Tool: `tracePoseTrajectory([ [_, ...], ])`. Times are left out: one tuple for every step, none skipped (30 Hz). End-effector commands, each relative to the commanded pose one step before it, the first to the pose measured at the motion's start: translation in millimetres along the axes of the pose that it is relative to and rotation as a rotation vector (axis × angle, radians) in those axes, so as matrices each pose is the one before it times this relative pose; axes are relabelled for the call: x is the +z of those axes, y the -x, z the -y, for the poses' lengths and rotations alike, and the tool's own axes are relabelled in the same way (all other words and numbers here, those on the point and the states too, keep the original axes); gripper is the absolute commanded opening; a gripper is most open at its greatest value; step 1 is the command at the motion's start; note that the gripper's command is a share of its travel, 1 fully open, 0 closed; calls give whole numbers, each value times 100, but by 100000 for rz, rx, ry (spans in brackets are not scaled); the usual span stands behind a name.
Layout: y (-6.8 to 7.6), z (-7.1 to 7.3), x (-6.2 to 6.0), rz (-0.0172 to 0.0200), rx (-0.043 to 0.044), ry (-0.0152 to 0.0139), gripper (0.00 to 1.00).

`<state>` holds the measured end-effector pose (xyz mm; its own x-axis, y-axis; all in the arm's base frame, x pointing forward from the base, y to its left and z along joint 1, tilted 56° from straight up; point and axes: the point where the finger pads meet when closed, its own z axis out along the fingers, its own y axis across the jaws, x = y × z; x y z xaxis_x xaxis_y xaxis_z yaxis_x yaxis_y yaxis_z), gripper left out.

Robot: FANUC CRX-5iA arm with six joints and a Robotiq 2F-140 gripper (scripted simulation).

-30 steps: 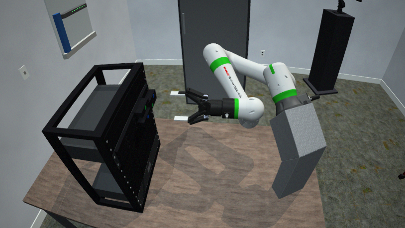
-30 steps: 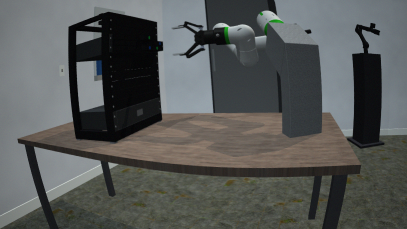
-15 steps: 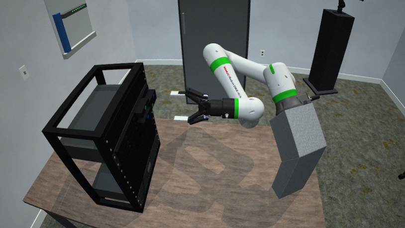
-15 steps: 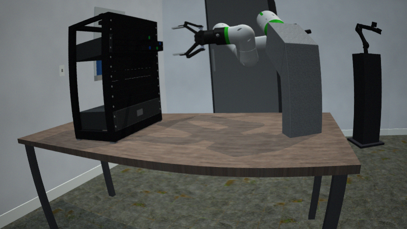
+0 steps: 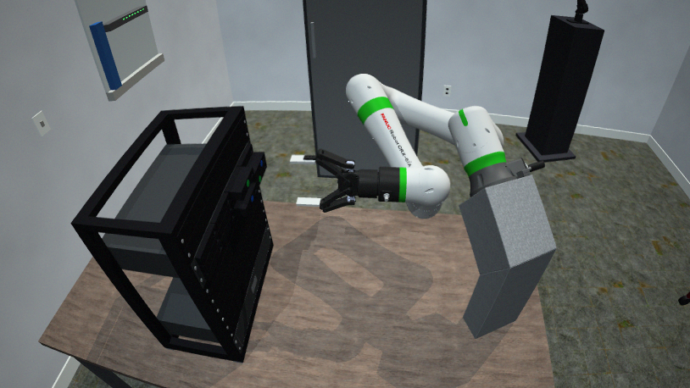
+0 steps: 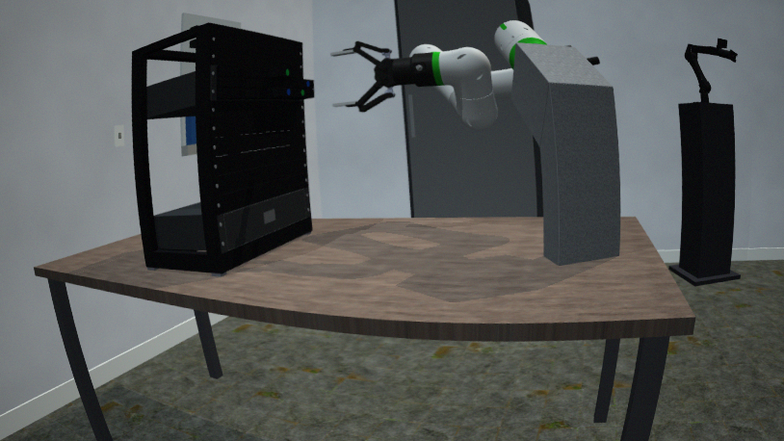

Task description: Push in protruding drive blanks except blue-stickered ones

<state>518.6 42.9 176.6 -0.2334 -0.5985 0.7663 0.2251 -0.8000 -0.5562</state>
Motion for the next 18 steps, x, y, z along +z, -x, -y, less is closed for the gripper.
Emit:
tracePoseTrajectory([
  [48,21,46,6,26,1,100],
  [73,8,71,13,-8,1,100],
  [111,12,108,18,-11,2,100],
  [151,17,148,16,-10,2,100],
  [191,21,187,1,-1,0,100],
  [233,26,229,0,0,0,100],
  [274,31,269,-1,1,0,100],
  [314,35,308,-1,0,0,100],
  [350,39,343,0,0,0,100],
  [381,42,374,0,0,0,100],
  [407,45,399,0,-1,0,100],
  [425,47,417,0,0,0,100],
  [436,49,428,-1,1,0,100],
  [439,49,431,0,0,0,100],
  [434,48,425,1,-1,0,100],
  [0,0,0,0,0,0,100],
  [0,0,0,0,0,0,100],
  [417,47,409,0,0,0,100],
])
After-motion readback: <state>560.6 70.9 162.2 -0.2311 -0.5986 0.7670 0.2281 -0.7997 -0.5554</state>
